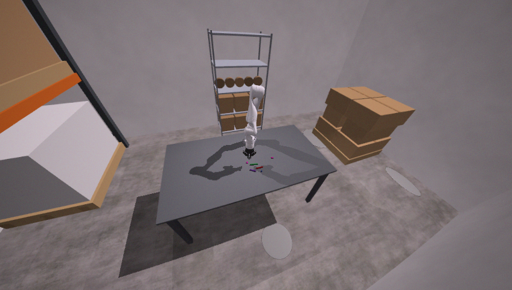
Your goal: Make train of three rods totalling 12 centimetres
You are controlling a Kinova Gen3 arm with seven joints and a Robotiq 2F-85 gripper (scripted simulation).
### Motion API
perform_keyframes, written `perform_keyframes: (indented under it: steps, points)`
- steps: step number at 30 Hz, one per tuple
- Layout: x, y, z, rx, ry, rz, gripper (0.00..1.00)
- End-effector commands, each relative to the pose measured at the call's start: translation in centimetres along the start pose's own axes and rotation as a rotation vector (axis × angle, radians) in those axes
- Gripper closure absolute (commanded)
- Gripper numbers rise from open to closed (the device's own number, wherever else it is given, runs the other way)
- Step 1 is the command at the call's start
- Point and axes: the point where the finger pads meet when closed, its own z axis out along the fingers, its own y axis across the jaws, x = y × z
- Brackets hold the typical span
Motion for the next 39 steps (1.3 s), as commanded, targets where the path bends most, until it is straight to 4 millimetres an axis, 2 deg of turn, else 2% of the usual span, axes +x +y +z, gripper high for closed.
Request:
perform_keyframes:
  steps: [1,23,28,39]
  points:
    - [0.5,-1.7,-0.1,-0.004,-0.003,0.048,0.95]
    - [0.3,-1.8,0.4,0.0,-0.008,0.049,0.95]
    - [0.3,-1.8,1.8,0.0,-0.008,0.05,0.95]
    - [0.3,-1.8,6.0,0.001,-0.008,0.05,0.95]
